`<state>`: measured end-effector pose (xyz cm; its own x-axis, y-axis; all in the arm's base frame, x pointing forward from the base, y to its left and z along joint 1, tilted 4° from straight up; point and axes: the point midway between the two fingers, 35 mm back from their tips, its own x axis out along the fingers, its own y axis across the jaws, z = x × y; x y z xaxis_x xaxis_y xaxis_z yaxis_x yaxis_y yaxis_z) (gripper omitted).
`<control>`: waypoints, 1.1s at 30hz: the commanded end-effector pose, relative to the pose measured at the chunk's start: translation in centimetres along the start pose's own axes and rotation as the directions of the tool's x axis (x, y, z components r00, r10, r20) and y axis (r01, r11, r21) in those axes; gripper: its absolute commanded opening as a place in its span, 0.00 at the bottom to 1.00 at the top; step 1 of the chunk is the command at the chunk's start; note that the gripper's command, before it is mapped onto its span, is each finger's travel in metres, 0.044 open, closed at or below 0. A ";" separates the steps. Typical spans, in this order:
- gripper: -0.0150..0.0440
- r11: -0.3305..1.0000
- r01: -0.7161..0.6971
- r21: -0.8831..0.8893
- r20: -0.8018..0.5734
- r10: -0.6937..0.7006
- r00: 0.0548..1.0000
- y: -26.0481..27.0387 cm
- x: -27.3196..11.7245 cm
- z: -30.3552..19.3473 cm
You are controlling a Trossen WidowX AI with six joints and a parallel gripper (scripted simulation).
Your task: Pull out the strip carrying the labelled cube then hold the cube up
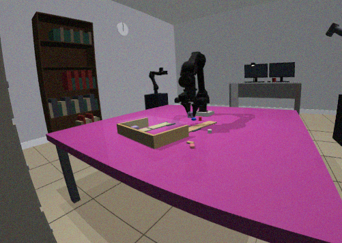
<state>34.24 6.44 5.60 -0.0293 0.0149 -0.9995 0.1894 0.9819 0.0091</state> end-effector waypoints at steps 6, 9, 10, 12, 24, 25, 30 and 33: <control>0.25 1.000 0.004 -0.005 -0.001 -0.004 1.000 -1.2 0.2 -2.9; 0.25 1.000 0.004 -0.005 -0.002 -0.004 1.000 -1.5 0.3 -3.7; 0.25 1.000 0.004 -0.005 -0.002 -0.004 1.000 -1.5 0.3 -3.7; 0.25 1.000 0.004 -0.005 -0.002 -0.004 1.000 -1.5 0.0 -3.7; 0.25 1.000 0.005 -0.005 -0.002 -0.005 1.000 -1.5 -3.3 -3.7; 0.25 1.000 0.005 -0.005 -0.002 -0.005 1.000 -1.5 -3.3 -3.7; 0.25 1.000 0.005 -0.005 -0.002 -0.005 1.000 -1.5 -3.3 -3.7; 0.25 1.000 0.005 -0.005 -0.002 -0.005 1.000 -1.5 -3.3 -3.7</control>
<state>30.35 5.65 8.93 -0.0341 0.0141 -0.9993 0.1894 0.9819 0.0074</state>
